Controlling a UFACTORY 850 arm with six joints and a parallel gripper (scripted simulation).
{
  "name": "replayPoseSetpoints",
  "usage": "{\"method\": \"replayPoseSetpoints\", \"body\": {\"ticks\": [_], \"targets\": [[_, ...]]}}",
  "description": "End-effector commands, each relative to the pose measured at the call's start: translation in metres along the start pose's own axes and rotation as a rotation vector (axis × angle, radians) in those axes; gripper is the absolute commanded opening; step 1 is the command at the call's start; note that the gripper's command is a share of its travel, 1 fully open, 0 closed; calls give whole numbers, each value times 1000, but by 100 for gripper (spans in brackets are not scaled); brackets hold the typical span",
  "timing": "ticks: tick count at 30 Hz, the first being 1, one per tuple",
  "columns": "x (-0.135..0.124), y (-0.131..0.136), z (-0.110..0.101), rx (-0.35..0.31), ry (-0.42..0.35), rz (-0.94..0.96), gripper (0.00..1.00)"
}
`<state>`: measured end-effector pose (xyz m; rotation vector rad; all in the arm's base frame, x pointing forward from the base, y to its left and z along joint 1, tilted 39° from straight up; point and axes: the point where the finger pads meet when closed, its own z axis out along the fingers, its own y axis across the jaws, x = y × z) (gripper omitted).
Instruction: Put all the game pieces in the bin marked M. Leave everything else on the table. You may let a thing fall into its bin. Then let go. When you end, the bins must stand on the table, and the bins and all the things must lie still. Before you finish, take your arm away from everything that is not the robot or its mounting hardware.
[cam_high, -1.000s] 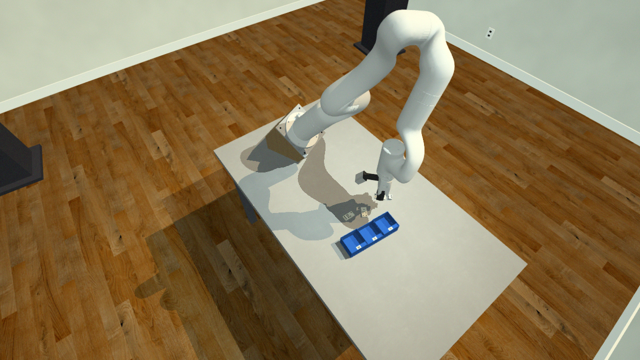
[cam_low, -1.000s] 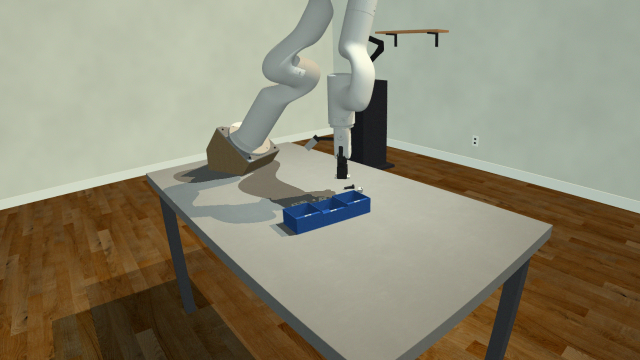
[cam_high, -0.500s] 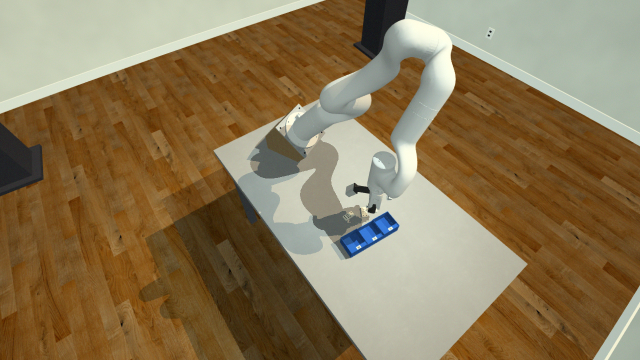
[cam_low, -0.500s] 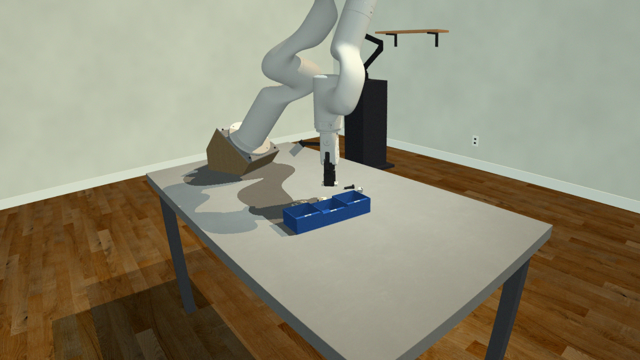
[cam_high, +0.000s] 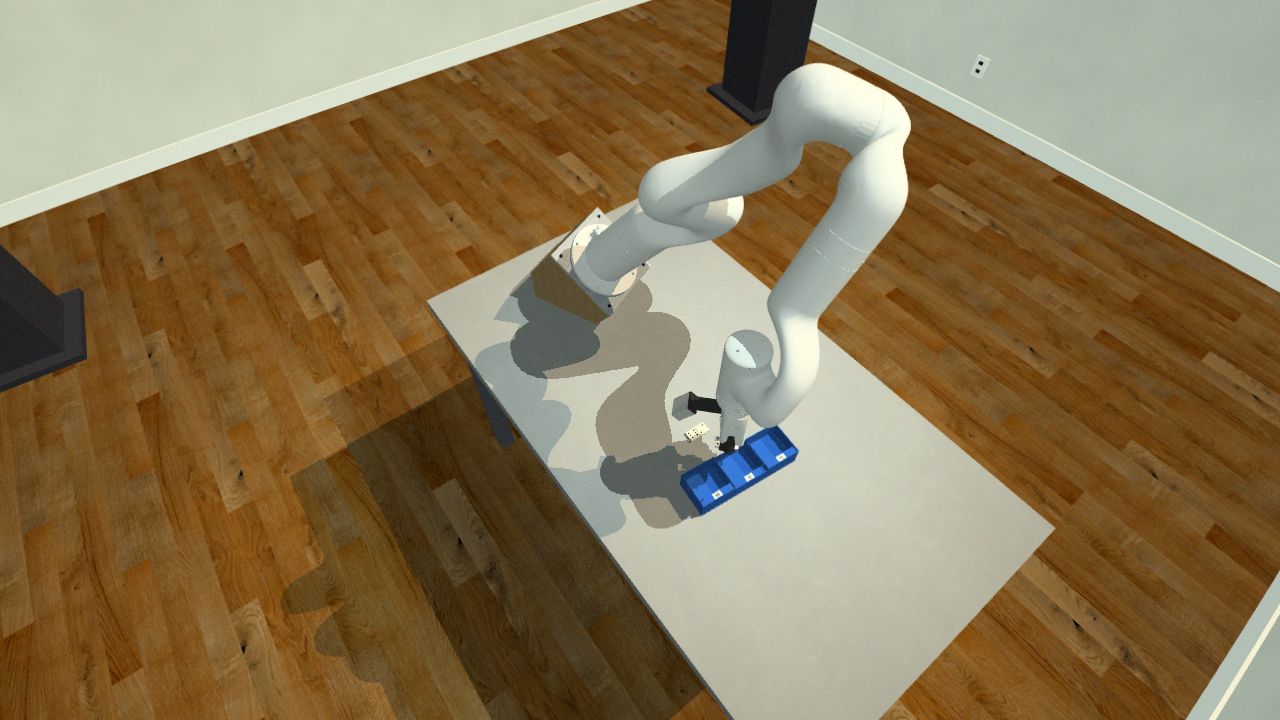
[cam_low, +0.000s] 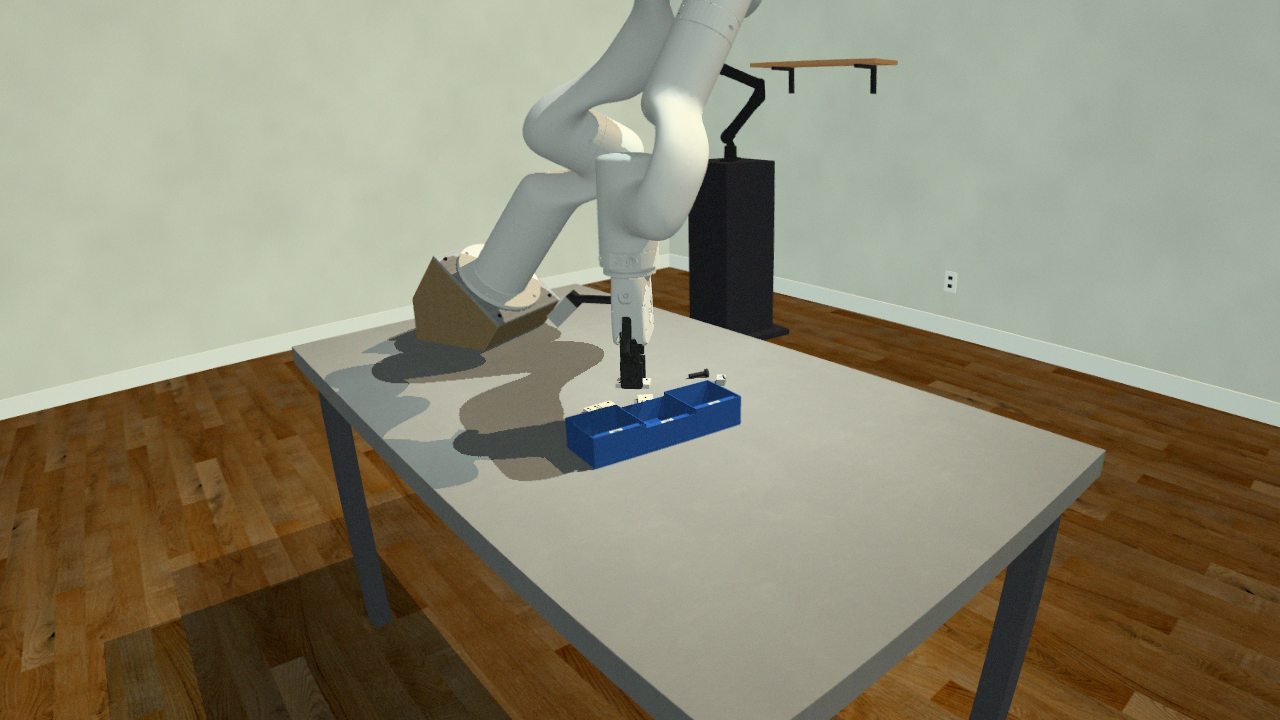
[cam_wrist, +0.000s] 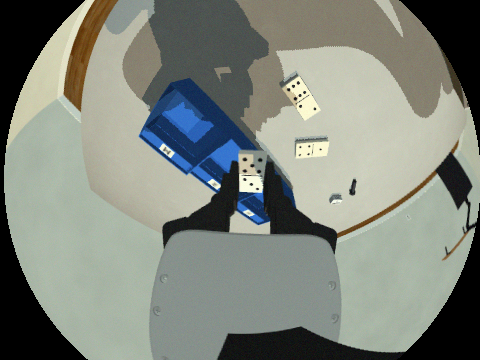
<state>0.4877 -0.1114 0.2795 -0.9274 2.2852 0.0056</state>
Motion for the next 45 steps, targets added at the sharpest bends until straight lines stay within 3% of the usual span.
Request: {"method": "replayPoseSetpoints", "body": {"ticks": [1, 13, 22, 45], "targets": [[8, -21, 1, -2, -1, -144, 0], [36, -82, 1, -3, 11, -459, 0], [35, -83, 1, -2, -1, -685, 0], [34, -77, 1, -1, -1, -690, 0]]}}
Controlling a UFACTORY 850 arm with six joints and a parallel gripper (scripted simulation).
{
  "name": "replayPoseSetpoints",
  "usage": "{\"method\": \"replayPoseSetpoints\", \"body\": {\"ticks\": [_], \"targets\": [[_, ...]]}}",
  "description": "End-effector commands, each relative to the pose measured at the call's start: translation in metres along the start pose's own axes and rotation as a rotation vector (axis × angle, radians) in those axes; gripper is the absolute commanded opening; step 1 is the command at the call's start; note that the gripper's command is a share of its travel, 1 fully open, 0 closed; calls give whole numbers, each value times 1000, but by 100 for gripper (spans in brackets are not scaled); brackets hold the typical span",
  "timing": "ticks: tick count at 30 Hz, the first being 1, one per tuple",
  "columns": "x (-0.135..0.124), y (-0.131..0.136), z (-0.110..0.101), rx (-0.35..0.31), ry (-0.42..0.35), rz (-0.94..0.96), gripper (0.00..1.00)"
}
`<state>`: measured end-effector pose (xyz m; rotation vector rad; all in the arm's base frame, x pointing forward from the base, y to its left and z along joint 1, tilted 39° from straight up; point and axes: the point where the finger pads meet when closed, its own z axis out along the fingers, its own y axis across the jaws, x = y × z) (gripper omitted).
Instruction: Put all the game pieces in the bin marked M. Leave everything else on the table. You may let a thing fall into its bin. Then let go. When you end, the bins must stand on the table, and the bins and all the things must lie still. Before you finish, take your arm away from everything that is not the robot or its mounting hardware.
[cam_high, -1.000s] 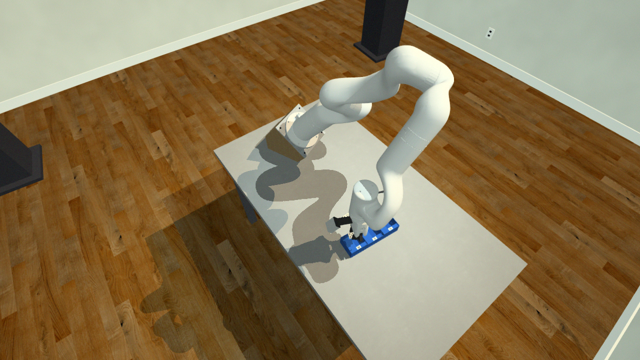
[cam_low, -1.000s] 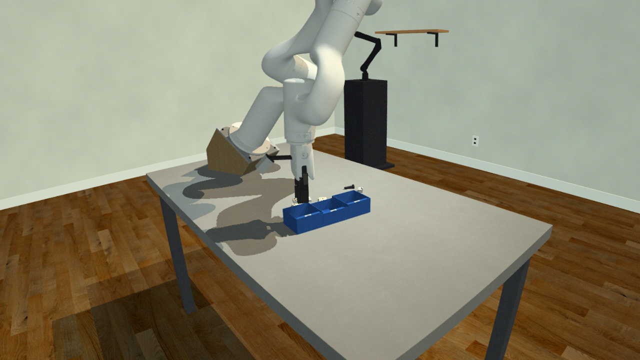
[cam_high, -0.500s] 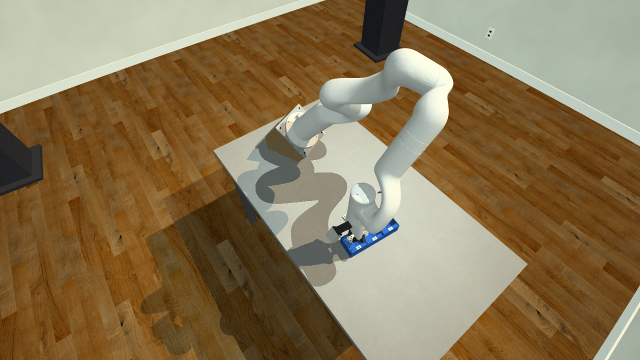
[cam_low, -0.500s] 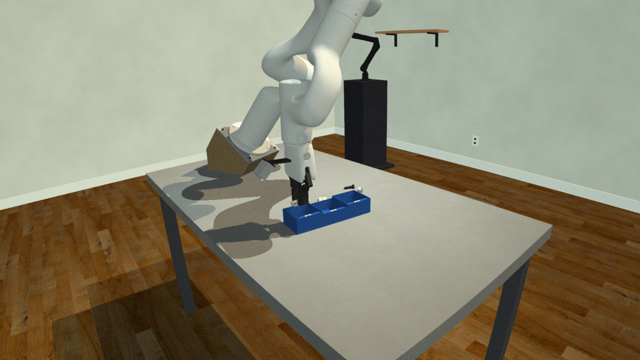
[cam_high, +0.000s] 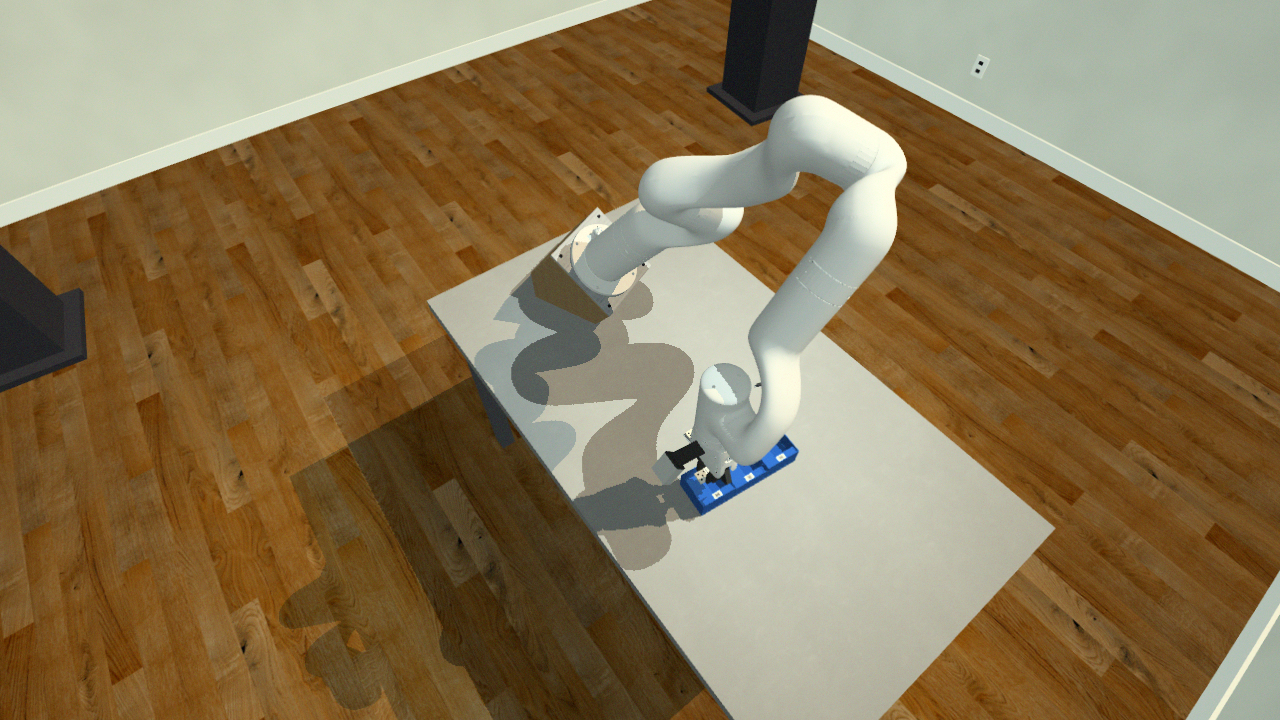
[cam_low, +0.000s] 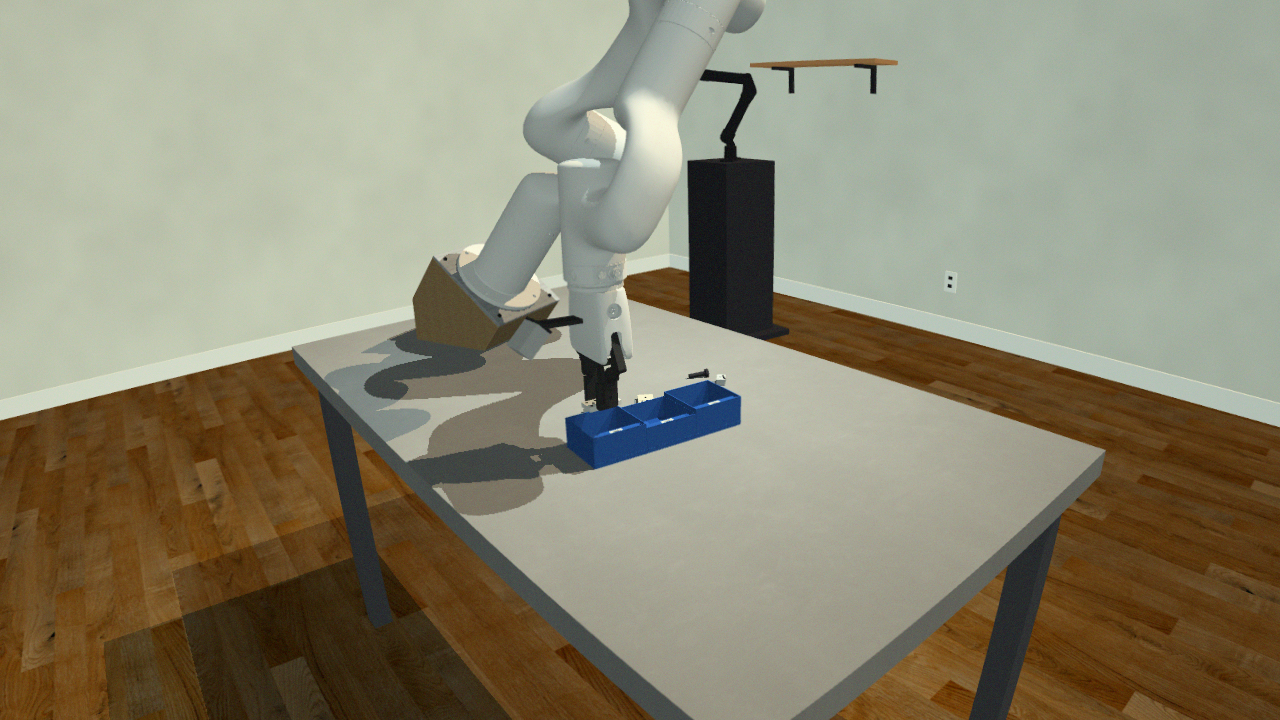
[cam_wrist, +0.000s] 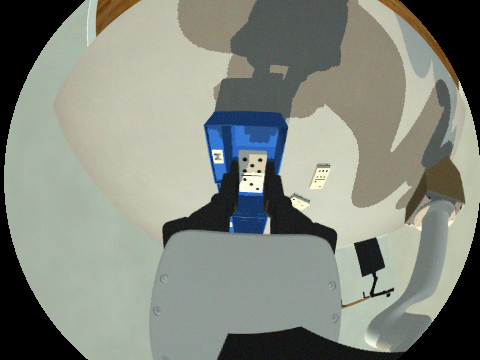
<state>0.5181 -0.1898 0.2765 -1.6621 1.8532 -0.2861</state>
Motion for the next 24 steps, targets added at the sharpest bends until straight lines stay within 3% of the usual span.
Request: {"method": "replayPoseSetpoints", "body": {"ticks": [1, 24], "targets": [[0, 0, 0, 1, 1, 0, 0], [0, 0, 33, 1, 1, 0, 0]]}}
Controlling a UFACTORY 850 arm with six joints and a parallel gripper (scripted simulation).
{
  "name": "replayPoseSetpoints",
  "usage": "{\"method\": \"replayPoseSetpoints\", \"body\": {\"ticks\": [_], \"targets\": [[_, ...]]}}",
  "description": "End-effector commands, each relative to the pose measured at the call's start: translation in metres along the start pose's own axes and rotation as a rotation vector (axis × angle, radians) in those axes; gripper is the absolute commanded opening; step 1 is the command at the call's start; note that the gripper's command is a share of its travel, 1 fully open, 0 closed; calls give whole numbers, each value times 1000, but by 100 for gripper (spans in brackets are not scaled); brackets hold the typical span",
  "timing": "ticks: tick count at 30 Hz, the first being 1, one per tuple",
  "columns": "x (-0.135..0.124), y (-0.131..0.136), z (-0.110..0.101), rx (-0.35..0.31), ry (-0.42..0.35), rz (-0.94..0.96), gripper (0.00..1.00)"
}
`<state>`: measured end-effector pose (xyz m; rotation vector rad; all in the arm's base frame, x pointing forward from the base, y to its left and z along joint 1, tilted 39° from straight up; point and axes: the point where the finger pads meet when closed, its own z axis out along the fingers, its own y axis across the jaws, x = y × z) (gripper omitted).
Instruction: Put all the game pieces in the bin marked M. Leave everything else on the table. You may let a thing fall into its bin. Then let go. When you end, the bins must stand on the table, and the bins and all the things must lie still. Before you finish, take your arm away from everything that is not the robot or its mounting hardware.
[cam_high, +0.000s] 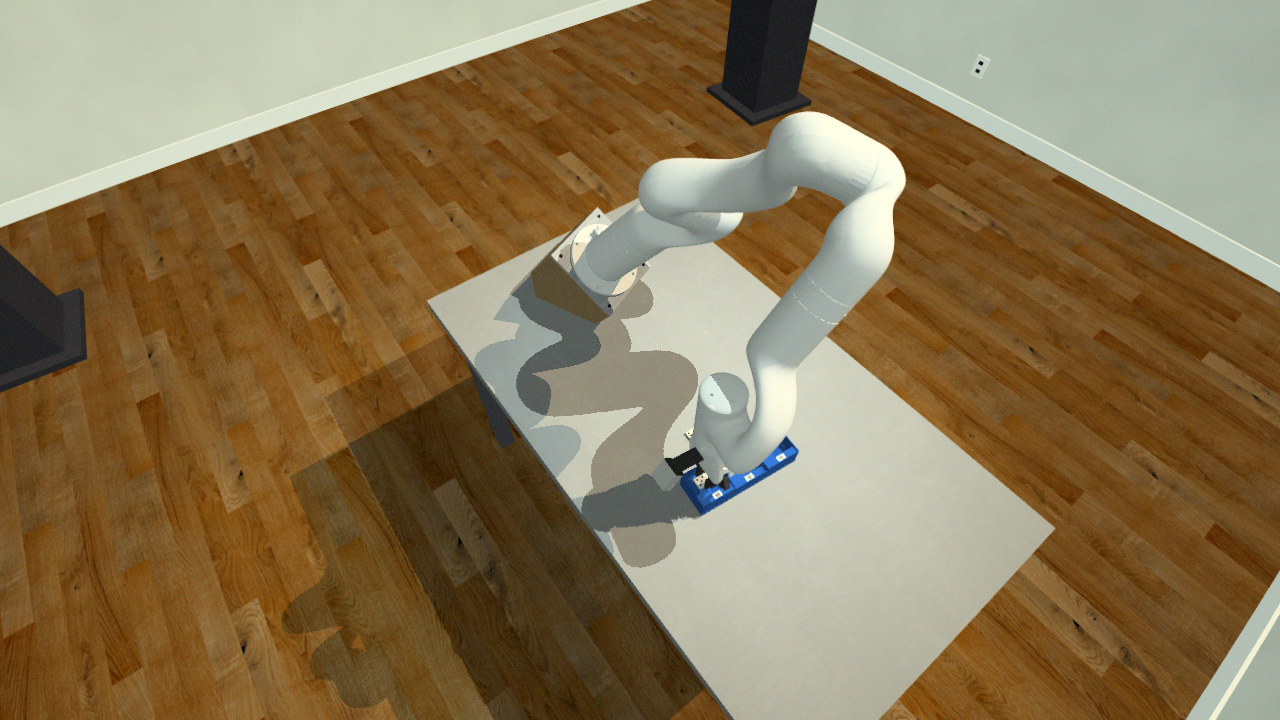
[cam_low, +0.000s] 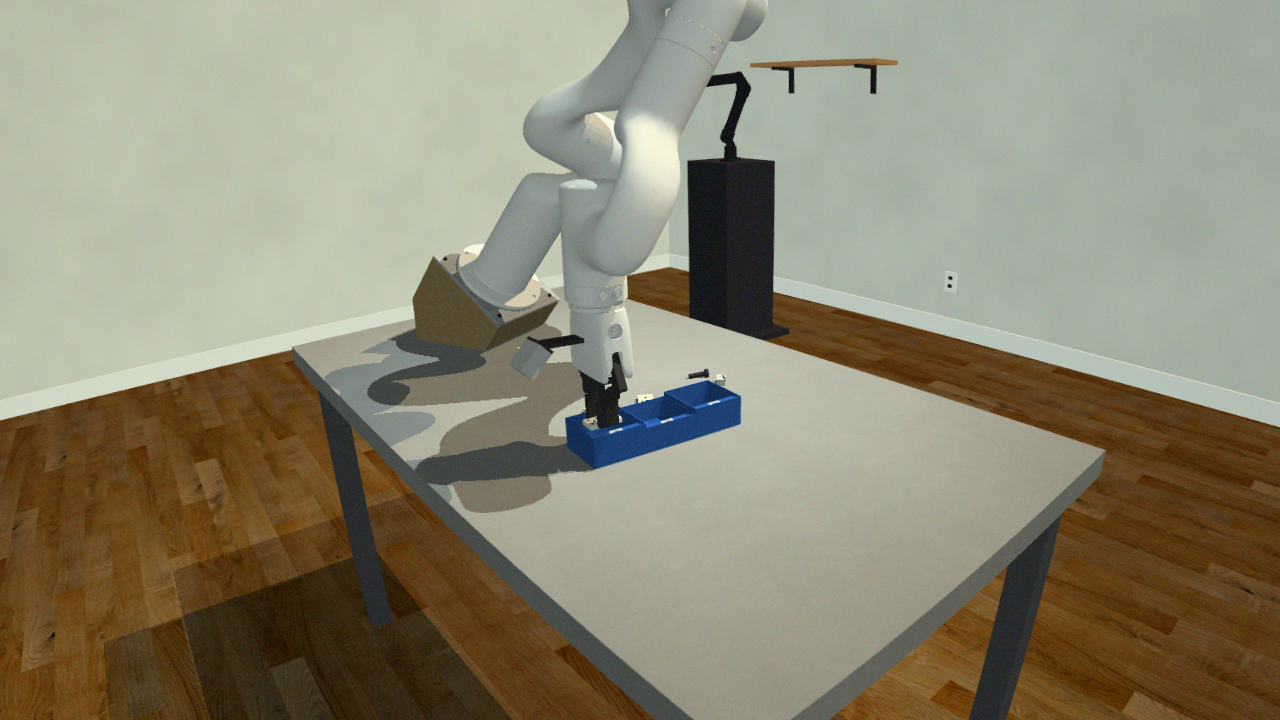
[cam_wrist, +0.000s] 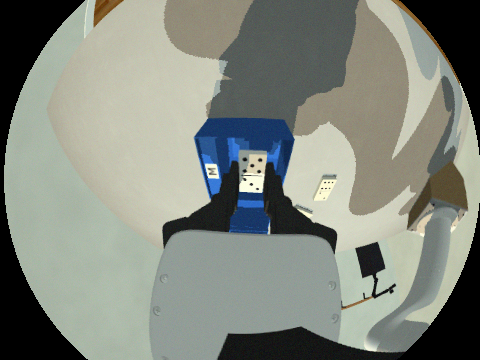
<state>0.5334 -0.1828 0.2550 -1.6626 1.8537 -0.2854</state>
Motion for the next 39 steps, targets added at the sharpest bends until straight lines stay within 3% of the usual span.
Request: {"method": "replayPoseSetpoints", "body": {"ticks": [1, 9, 23, 24, 39], "targets": [[0, -1, 8, 2, 0, 0, 0], [0, -1, 24, 2, 0, 0, 0], [0, -1, 24, 2, 0, 0, 0], [0, -1, 24, 2, 0, 0, 31], [0, -1, 24, 2, 0, -1, 31]]}}
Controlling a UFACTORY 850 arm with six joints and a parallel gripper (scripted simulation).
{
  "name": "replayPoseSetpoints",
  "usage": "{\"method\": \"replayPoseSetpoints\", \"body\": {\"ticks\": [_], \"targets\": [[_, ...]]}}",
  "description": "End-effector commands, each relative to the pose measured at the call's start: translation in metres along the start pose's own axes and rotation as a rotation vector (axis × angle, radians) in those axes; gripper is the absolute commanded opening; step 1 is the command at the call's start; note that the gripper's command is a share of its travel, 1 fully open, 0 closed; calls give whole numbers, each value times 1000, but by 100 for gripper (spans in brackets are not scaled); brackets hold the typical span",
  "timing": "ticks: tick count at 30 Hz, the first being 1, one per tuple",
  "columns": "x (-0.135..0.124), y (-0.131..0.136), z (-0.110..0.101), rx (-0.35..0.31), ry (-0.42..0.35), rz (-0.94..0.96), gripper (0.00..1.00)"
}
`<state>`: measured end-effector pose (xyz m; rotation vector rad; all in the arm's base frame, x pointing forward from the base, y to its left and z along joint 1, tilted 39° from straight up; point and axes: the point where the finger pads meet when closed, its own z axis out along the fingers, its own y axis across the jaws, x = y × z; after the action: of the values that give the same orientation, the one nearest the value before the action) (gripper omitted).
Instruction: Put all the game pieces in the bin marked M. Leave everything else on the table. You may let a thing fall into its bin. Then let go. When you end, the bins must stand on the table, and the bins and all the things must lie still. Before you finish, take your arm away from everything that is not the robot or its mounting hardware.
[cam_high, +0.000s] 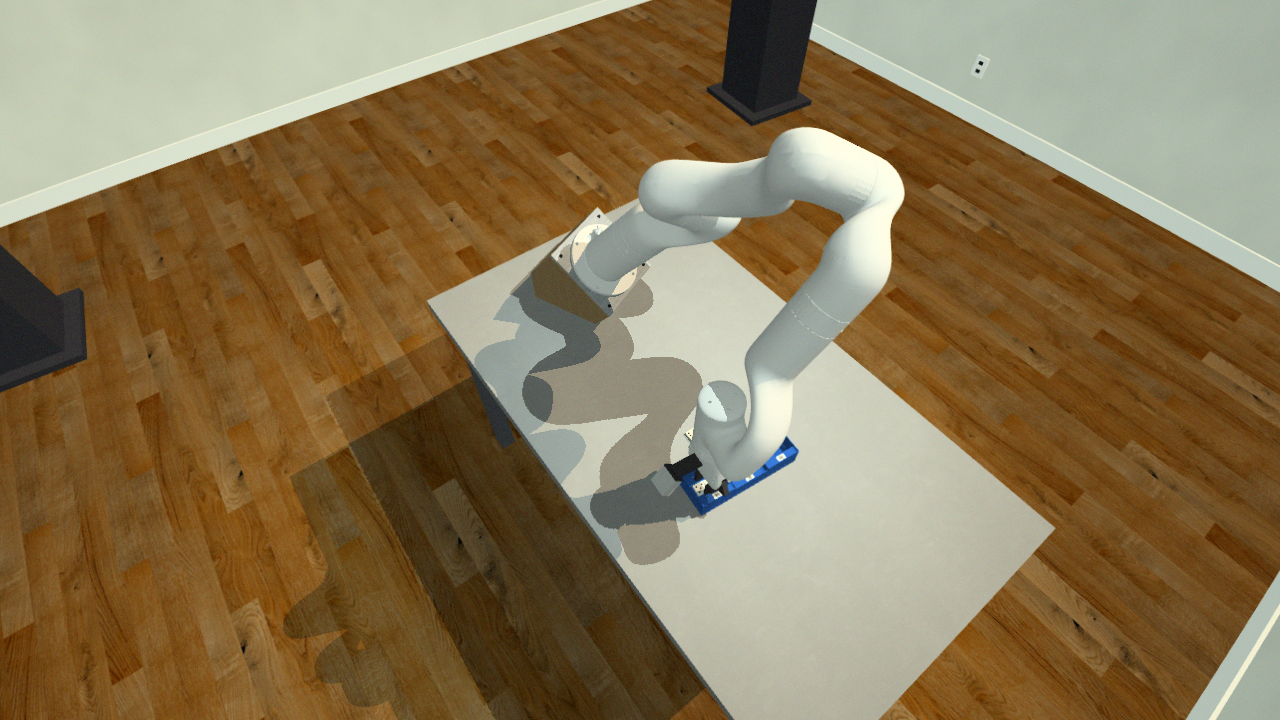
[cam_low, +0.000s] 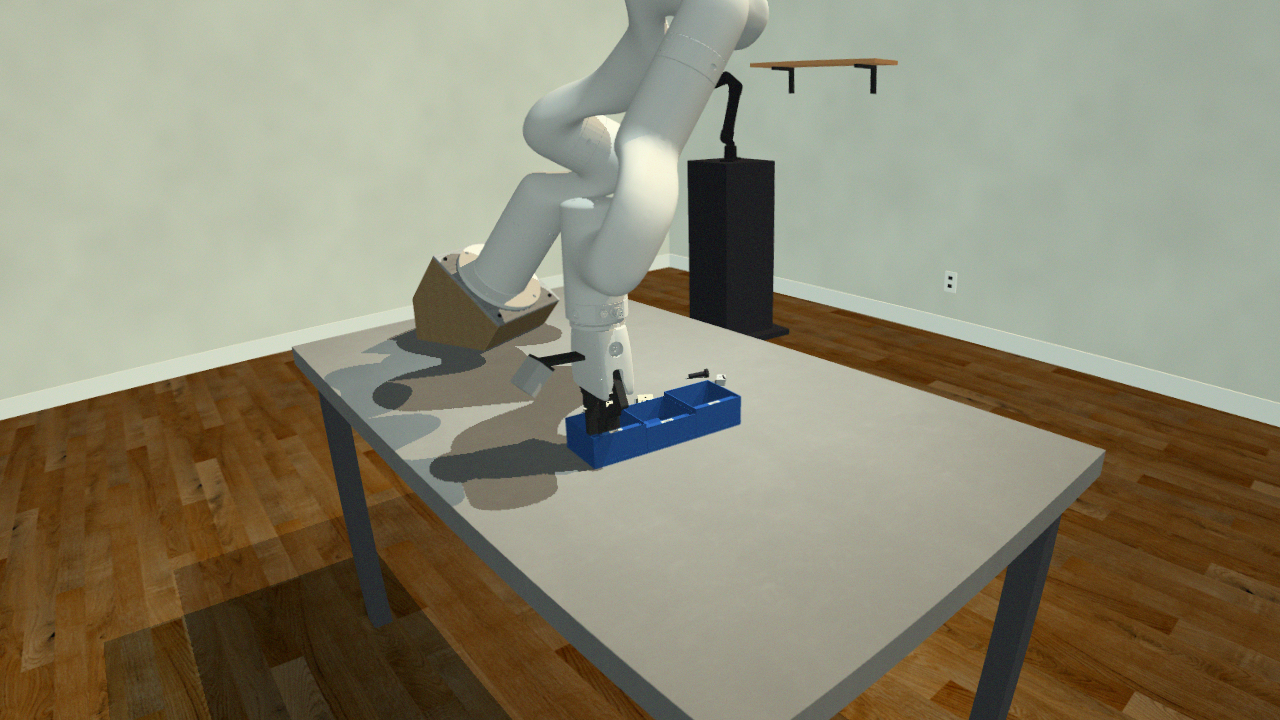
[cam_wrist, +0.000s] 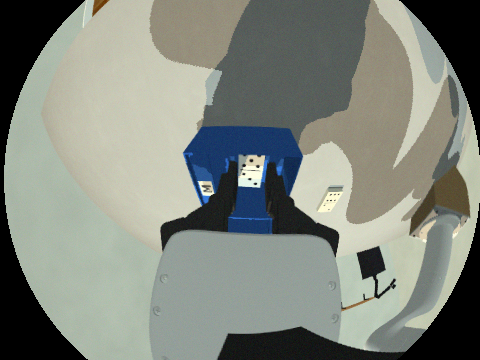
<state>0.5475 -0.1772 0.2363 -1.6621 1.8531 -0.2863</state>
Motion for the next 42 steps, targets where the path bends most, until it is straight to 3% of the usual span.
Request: {"method": "replayPoseSetpoints", "body": {"ticks": [1, 27, 32, 42], "targets": [[0, -1, 0, 1, 1, 0, 31], [0, -1, -28, 1, 1, 0, 31], [0, -1, -52, 1, 1, 0, 31], [0, -1, -52, 1, 1, 0, 31]]}}
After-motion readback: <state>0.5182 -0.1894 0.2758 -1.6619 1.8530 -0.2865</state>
